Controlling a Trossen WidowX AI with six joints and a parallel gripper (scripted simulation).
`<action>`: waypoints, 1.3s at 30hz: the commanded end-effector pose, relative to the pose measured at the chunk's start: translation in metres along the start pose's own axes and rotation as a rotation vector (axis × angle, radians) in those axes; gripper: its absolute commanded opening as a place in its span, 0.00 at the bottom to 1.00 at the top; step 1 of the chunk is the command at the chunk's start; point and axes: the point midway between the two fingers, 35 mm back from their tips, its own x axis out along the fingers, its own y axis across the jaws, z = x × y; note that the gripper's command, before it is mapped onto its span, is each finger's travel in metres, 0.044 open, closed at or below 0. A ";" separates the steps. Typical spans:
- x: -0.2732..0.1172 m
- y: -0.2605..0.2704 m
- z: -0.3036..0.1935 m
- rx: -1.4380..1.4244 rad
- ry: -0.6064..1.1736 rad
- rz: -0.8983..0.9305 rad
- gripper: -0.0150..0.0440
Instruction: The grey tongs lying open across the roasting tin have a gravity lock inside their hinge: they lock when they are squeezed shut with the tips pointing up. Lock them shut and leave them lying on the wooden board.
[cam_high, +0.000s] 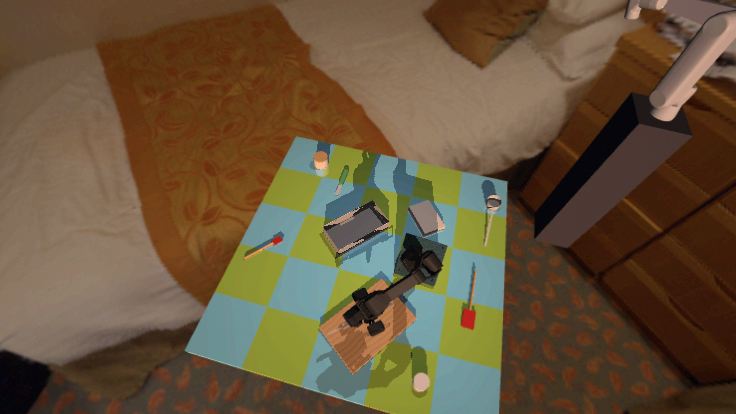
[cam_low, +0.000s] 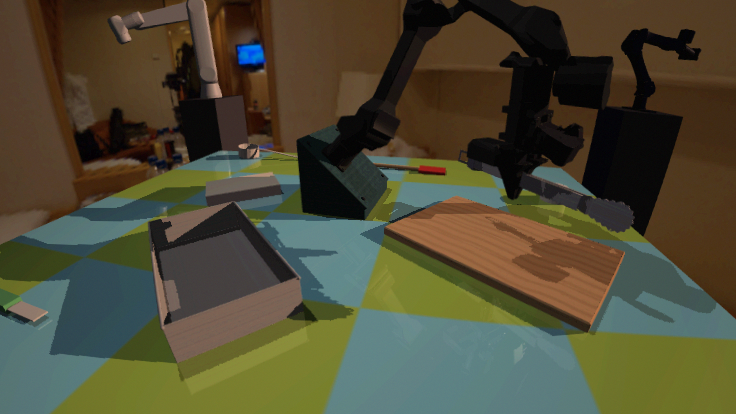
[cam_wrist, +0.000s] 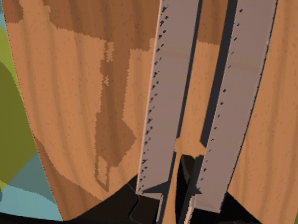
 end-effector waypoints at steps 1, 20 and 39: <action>0.006 0.000 0.000 0.005 -0.003 -0.002 0.00; 0.037 0.002 -0.003 0.008 -0.006 0.002 0.00; 0.050 0.004 -0.006 0.005 -0.004 0.007 0.27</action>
